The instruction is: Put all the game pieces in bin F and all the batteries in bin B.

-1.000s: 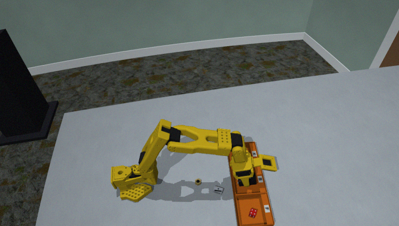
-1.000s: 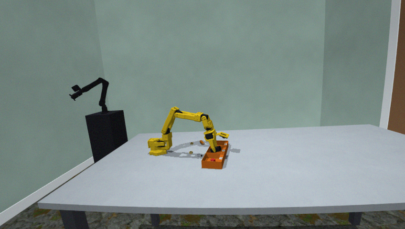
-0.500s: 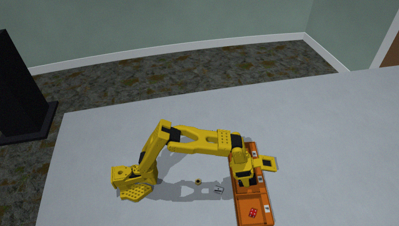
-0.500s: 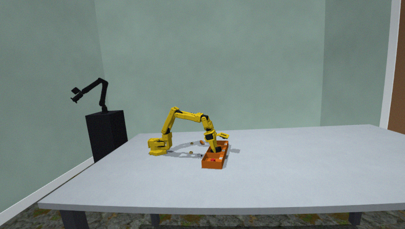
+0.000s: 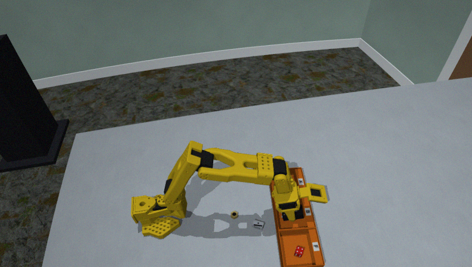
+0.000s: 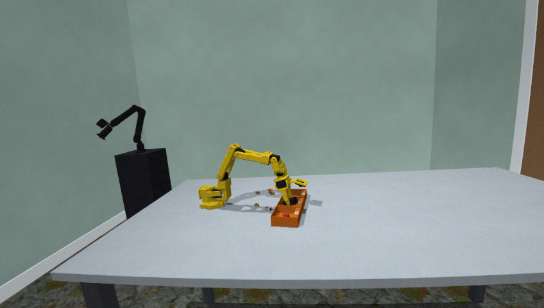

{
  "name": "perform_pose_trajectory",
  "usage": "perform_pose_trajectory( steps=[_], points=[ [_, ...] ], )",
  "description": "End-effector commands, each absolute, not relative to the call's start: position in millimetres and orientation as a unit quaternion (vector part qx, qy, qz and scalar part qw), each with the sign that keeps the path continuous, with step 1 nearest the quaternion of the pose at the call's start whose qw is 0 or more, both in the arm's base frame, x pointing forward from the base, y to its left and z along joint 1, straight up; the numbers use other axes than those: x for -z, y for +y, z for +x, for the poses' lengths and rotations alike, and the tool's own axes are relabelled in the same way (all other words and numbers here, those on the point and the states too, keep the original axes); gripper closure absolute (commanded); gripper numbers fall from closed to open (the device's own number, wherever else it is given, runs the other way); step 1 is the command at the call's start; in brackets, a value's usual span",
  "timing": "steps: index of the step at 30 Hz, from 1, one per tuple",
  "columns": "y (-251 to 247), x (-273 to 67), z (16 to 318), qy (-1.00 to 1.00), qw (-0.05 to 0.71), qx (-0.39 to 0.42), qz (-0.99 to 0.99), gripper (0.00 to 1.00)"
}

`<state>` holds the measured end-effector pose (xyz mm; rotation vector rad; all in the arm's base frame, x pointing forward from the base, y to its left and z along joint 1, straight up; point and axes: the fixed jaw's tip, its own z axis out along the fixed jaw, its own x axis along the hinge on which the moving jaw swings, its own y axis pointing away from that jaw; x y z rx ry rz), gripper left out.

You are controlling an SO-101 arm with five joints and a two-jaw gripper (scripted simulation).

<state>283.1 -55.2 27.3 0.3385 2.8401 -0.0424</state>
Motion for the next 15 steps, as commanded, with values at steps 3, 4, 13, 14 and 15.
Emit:
perform_pose_trajectory(
  steps=[3, 4, 13, 14, 15],
  points=[
    [-59.3, -41.4, 289.6, 0.978, 0.173, 0.019, 0.118, 0.88],
    [-59.3, -41.4, 289.6, 0.978, 0.173, 0.019, 0.118, 0.88],
    [-59.3, -41.4, 289.6, 0.978, 0.173, 0.019, 0.118, 0.78],
    [-59.3, -41.4, 289.6, 0.978, 0.173, 0.019, 0.118, 0.77],
    [-59.3, -41.4, 289.6, 0.978, 0.173, 0.019, 0.118, 0.77]
  ],
)
